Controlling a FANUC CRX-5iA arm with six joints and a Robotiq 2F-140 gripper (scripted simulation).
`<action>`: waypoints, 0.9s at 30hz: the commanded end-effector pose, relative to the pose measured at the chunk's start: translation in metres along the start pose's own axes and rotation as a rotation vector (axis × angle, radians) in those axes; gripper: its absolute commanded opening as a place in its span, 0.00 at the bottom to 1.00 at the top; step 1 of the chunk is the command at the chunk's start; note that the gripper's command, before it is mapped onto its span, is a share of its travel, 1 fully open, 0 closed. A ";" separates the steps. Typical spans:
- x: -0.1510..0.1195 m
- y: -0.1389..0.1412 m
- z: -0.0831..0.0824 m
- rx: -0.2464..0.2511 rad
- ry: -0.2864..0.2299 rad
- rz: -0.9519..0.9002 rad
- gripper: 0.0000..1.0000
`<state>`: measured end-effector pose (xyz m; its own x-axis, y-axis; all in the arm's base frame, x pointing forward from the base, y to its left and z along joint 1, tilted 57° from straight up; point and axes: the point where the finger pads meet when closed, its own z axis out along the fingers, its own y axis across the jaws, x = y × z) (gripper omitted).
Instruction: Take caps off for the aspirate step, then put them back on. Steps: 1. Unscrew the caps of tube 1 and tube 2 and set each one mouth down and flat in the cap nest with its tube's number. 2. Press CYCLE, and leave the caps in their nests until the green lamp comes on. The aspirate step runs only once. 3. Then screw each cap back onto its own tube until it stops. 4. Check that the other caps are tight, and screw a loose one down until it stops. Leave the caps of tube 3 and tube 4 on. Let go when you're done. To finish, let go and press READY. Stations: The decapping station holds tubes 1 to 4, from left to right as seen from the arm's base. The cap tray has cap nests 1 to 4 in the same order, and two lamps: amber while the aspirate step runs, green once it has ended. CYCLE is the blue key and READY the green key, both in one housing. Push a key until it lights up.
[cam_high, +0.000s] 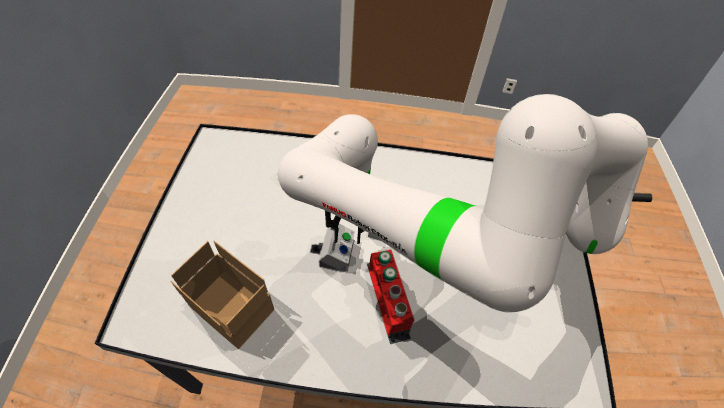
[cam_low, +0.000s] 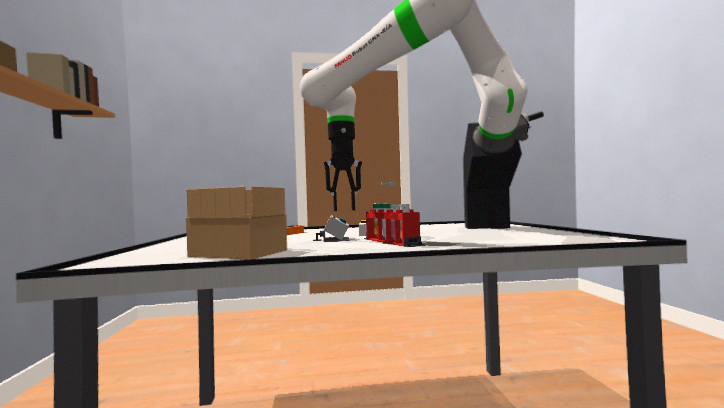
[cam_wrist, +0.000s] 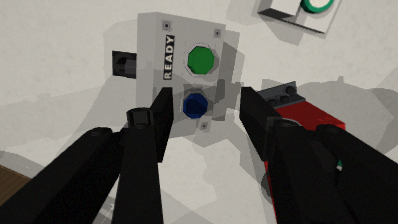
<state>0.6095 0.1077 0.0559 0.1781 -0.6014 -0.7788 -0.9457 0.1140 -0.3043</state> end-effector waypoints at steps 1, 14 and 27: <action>0.025 0.011 0.002 0.011 -0.006 -0.279 1.00; 0.075 0.035 0.009 0.010 -0.001 -0.844 1.00; 0.127 0.060 0.015 0.014 0.000 -1.296 1.00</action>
<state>0.5810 0.0585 -0.0552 0.9448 -0.3272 -0.0176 -0.2005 -0.5348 -0.8209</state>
